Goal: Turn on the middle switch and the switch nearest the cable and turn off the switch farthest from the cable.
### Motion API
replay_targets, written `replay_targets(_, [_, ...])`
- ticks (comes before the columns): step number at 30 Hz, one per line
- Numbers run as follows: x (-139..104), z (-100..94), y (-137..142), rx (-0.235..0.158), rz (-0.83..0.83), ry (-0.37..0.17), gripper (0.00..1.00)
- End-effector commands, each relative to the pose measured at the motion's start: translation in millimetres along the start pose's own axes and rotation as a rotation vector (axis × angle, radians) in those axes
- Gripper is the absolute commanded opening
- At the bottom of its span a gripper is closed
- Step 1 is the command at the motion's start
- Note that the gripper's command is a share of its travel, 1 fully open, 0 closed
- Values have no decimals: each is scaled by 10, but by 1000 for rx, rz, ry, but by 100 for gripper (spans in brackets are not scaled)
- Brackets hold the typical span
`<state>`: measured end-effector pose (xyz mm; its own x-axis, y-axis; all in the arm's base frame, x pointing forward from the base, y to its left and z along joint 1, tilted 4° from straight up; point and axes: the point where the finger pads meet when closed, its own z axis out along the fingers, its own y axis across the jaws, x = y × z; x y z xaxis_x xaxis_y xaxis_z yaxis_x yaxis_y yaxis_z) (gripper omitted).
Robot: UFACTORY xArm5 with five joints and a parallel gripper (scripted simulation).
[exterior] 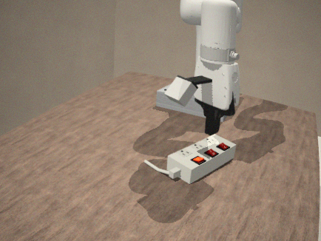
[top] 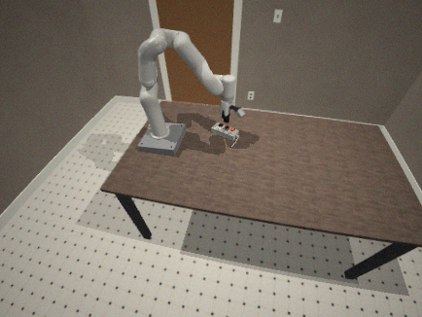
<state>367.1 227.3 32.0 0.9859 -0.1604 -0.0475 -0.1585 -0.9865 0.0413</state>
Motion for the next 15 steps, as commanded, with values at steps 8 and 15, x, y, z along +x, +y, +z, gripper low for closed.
replay_targets(8, [0,34,-18,2,0,3,0])
replay_targets(15, [-6,102,-23,2,0,3,0])
